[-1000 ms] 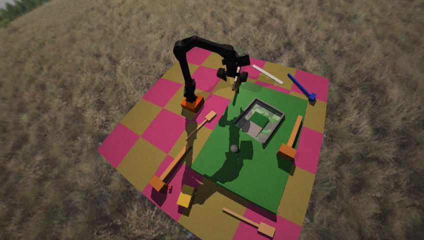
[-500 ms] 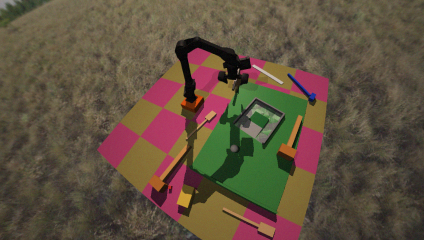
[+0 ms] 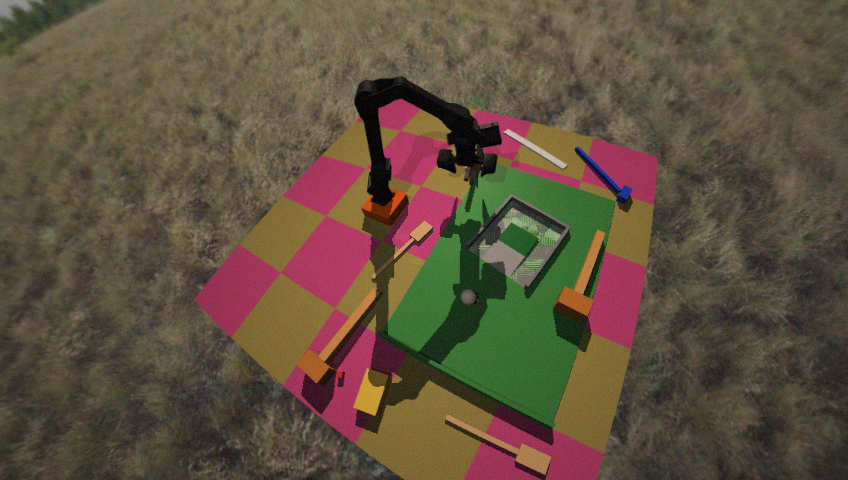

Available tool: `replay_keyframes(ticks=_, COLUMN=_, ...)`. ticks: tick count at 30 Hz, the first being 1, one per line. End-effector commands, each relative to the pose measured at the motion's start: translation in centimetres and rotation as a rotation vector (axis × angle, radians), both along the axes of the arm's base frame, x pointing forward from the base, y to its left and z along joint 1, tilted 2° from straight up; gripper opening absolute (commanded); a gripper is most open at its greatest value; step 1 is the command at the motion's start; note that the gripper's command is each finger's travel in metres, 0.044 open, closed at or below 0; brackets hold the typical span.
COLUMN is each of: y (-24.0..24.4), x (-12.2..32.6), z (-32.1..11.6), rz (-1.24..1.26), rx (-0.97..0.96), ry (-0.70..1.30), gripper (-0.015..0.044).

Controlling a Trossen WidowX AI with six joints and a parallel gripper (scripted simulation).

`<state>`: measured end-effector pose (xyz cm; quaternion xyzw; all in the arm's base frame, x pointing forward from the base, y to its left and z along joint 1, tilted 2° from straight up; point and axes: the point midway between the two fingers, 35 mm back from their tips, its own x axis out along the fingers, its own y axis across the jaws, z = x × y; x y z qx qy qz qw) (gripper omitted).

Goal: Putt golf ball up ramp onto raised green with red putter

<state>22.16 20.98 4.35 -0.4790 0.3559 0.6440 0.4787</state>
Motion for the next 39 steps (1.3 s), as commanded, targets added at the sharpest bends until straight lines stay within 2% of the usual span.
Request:
replay_keyframes(ticks=1, y=0.1, x=-0.1, z=-0.5, rz=0.003, rx=0.003, ry=0.005, gripper=0.044)
replay_keyframes(ticks=15, y=0.1, x=-0.1, z=-2.3, rz=0.003, rx=0.003, ry=0.005, gripper=0.044)
replay_keyframes(ticks=31, y=0.0, x=-0.1, z=-2.0, rz=0.002, rx=0.0, ry=0.0, gripper=0.002)
replay_keyframes(ticks=34, y=0.0, x=-0.1, z=-2.0, rz=0.002, rx=0.0, ry=0.0, gripper=0.0)
replay_keyframes(ticks=39, y=0.1, x=0.0, z=-1.5, rz=0.002, rx=0.0, ry=0.0, gripper=0.0)
